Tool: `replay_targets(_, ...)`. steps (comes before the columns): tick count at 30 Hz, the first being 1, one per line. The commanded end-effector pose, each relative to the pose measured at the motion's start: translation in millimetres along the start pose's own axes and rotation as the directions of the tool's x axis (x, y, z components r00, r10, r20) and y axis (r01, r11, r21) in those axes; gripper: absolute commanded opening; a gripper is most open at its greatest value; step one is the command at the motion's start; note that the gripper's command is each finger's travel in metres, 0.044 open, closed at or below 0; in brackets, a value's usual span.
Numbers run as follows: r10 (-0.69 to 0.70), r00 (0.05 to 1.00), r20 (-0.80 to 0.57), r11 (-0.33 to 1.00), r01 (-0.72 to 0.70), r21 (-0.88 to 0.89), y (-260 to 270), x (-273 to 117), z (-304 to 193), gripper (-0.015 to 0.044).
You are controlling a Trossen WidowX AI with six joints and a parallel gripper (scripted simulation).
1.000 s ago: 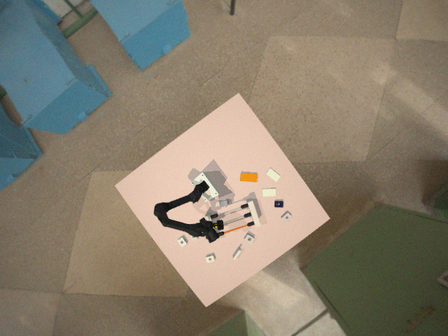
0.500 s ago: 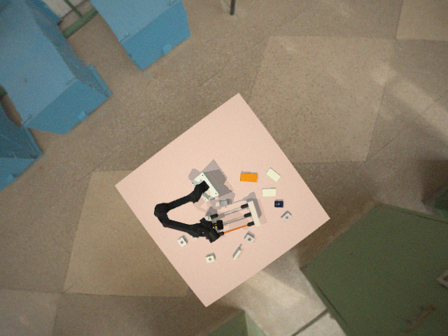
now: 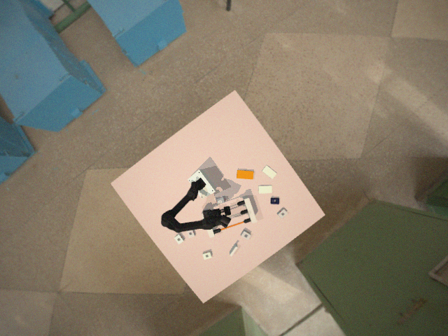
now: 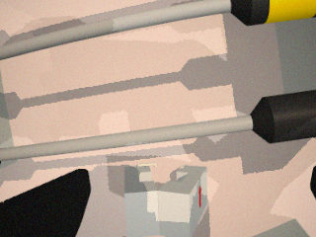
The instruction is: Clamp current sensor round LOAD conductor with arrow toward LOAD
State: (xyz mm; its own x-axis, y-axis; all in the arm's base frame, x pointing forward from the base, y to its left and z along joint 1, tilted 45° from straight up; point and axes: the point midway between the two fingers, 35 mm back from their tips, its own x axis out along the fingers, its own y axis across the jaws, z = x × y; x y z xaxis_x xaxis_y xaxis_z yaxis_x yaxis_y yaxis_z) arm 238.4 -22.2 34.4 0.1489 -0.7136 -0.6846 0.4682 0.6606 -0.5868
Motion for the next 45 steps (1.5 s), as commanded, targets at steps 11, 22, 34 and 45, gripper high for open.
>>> replay_targets(11, -0.059, 0.984, -0.17, 0.998, 0.056, -0.02, 27.2, 22.3, -63.2, 0.044)
replay_targets(22, -0.057, 0.984, -0.17, 0.998, 0.054, -0.021, 27.5, 40.1, -65.4, 0.044)
replay_targets(34, -0.058, 0.984, -0.17, 0.998, 0.055, -0.021, 26.0, 59.7, -68.7, 0.044)
replay_targets(45, -0.062, 0.984, -0.169, 0.998, 0.059, -0.021, 23.0, 76.9, -72.6, 0.044)
